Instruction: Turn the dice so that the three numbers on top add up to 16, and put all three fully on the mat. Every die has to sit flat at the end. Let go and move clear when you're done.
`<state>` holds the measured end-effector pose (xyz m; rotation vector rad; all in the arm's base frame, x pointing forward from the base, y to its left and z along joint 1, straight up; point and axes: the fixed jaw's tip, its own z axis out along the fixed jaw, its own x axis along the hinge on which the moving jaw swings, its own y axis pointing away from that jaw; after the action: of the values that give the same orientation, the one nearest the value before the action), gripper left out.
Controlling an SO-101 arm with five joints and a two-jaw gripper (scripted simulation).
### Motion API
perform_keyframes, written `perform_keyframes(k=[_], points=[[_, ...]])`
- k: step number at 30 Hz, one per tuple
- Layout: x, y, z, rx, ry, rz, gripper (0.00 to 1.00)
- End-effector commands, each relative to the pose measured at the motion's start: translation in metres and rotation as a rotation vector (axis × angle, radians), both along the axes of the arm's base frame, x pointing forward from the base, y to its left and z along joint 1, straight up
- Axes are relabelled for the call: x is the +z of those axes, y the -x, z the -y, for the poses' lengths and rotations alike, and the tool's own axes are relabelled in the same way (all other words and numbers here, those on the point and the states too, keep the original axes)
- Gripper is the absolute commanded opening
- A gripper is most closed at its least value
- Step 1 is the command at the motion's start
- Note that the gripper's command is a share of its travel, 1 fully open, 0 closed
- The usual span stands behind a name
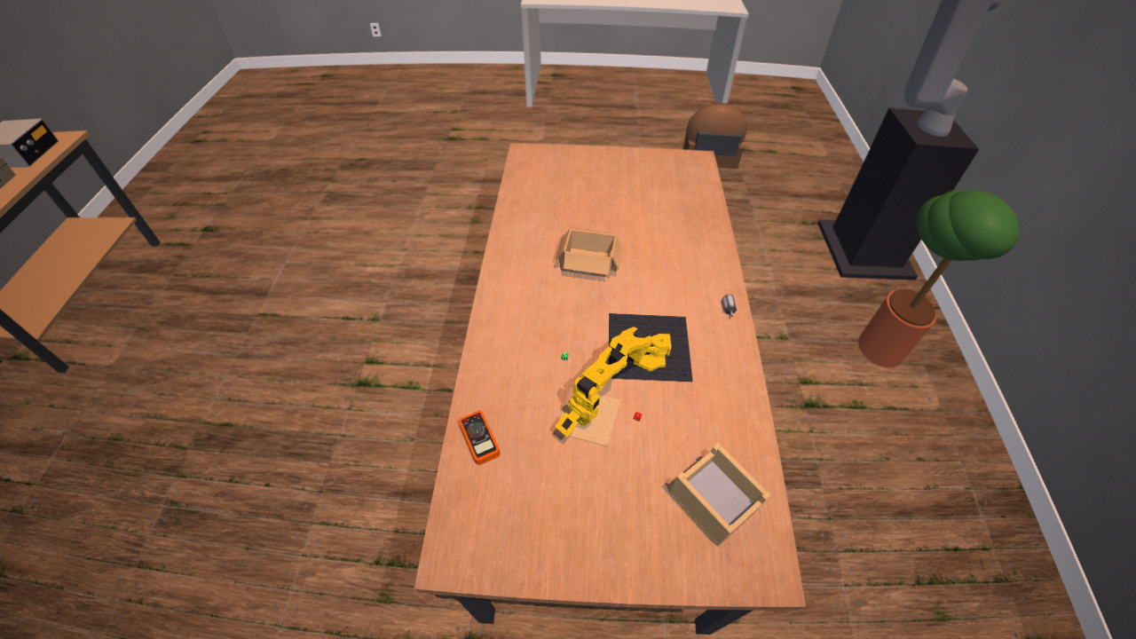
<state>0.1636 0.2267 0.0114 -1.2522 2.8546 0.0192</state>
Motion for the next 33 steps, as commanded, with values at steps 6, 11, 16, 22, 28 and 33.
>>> perform_keyframes(k=[6, 11, 16, 22, 28, 33], points=[[0.012, 0.002, -0.001, 0.001, -0.018, 0.012, 0.27], [0.026, 0.001, -0.002, 0.0, -0.047, 0.034, 0.27], [0.041, 0.001, -0.001, -0.001, -0.076, 0.055, 0.27], [0.054, 0.002, 0.0, -0.002, -0.103, 0.076, 0.27], [0.056, 0.002, 0.0, -0.003, -0.107, 0.079, 0.27], [0.056, 0.002, 0.0, -0.003, -0.107, 0.079, 0.27]])
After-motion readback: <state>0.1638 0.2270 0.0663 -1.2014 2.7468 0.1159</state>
